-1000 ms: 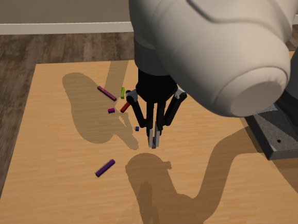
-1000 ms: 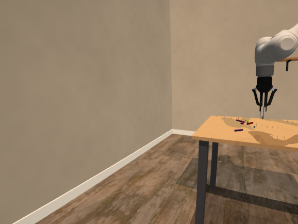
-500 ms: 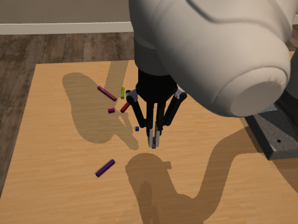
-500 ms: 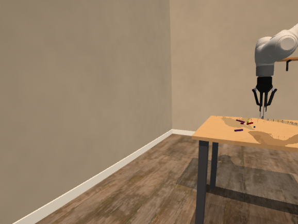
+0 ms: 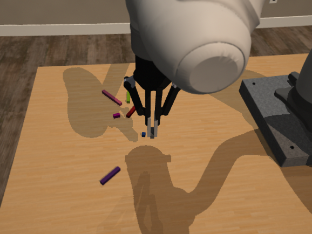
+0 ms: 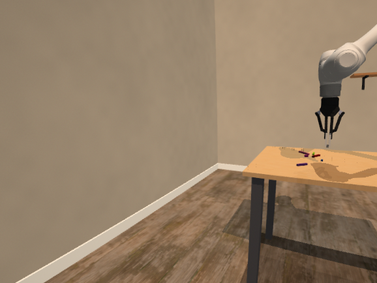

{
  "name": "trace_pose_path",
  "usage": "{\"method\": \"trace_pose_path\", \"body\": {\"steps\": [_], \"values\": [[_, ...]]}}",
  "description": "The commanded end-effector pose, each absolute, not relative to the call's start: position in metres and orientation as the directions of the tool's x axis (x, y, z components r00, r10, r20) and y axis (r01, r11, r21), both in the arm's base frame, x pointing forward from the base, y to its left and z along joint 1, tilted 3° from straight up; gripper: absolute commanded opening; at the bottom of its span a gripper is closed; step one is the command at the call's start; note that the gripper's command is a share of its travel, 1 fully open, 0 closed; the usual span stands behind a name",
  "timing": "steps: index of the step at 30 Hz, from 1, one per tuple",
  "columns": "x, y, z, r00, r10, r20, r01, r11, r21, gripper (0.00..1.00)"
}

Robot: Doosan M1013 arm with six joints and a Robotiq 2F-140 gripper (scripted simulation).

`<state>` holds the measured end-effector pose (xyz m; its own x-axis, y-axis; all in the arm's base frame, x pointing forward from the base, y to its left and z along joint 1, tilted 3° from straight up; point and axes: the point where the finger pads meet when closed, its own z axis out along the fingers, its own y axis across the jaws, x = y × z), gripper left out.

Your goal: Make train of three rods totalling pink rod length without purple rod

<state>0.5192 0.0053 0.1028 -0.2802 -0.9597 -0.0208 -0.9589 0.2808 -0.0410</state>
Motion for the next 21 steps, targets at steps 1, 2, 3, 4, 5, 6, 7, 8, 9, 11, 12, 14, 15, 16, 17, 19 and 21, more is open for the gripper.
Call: {"method": "trace_pose_path", "body": {"steps": [1,2,3,4,5,6,7,8,9,11,12,14,15,16,17,19,21], "values": [[0.523,-0.036,0.107,-0.341,-0.940,-0.029,-0.938,0.342,-0.046,0.03],[0.522,-0.046,0.107,-0.356,-0.934,-0.029,-0.933,0.357,-0.045,0.03],[0.522,-0.049,0.107,-0.361,-0.932,-0.030,-0.931,0.362,-0.045,0.03],[0.522,-0.050,0.107,-0.362,-0.932,-0.030,-0.931,0.363,-0.045,0.03],[0.522,-0.050,0.107,-0.362,-0.932,-0.030,-0.931,0.363,-0.045,0.03],[0.522,-0.050,0.107,-0.362,-0.932,-0.030,-0.931,0.363,-0.045,0.03],[0.522,-0.050,0.107,-0.362,-0.932,-0.030,-0.931,0.363,-0.045,0.03],[0.522,-0.050,0.107,-0.362,-0.932,-0.030,-0.931,0.363,-0.045,0.03],[0.522,-0.050,0.107,-0.362,-0.932,-0.030,-0.931,0.363,-0.045,0.03],[0.522,-0.050,0.107,-0.362,-0.932,-0.030,-0.931,0.363,-0.045,0.03],[0.522,-0.050,0.107,-0.362,-0.932,-0.030,-0.931,0.363,-0.045,0.03],[0.522,-0.050,0.107,-0.362,-0.932,-0.030,-0.931,0.363,-0.045,0.03],[0.522,-0.050,0.107,-0.362,-0.932,-0.030,-0.931,0.363,-0.045,0.03],[0.522,-0.050,0.107,-0.362,-0.932,-0.030,-0.931,0.363,-0.045,0.03],[0.522,-0.050,0.107,-0.362,-0.932,-0.030,-0.931,0.363,-0.045,0.03],[0.522,-0.050,0.106,-0.362,-0.932,-0.030,-0.931,0.363,-0.045,0.03],[0.522,-0.050,0.104,-0.362,-0.932,-0.030,-0.931,0.363,-0.045,0.03]]}}
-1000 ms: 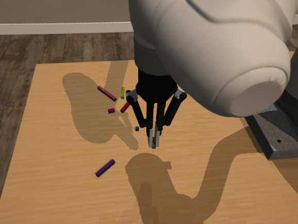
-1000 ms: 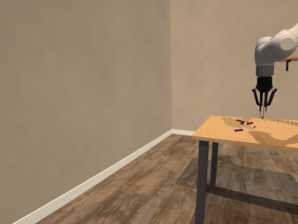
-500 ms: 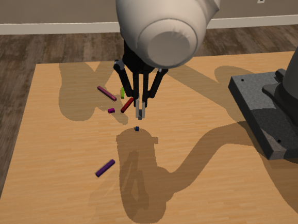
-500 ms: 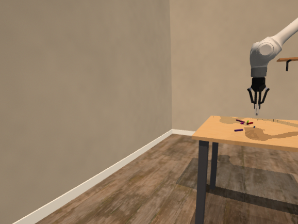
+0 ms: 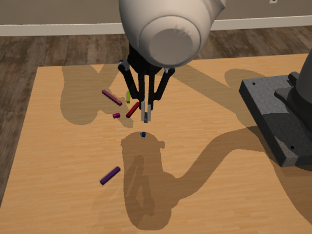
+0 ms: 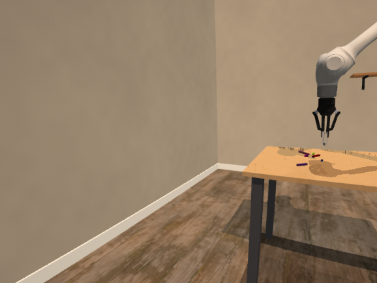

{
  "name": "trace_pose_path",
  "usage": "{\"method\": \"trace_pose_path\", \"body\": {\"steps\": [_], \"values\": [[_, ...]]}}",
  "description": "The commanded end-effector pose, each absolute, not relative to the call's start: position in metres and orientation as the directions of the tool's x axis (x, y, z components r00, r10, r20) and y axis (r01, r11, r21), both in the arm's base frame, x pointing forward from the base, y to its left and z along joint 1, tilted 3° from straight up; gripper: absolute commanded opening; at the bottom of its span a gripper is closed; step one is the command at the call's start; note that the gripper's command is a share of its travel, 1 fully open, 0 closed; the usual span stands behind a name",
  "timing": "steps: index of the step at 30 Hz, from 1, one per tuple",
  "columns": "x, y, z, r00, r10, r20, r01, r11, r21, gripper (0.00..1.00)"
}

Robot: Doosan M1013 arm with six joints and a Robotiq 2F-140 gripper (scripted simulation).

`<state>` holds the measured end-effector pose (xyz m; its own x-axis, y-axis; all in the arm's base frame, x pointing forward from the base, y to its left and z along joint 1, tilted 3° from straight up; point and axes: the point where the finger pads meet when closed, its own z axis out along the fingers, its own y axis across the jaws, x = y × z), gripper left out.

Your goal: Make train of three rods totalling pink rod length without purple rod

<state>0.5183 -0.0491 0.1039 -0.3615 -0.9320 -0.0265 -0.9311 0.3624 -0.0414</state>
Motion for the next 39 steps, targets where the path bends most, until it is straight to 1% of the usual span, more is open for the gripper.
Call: {"method": "trace_pose_path", "body": {"steps": [1,9,24,39], "values": [[0.522,-0.050,0.102,-0.362,-0.932,-0.030,-0.931,0.363,-0.045,0.03],[0.523,-0.049,0.083,-0.362,-0.932,-0.030,-0.931,0.363,-0.045,0.03],[0.527,-0.049,0.025,-0.362,-0.932,-0.030,-0.931,0.363,-0.045,0.03],[0.527,-0.049,0.019,-0.362,-0.932,-0.030,-0.931,0.363,-0.045,0.03]]}}
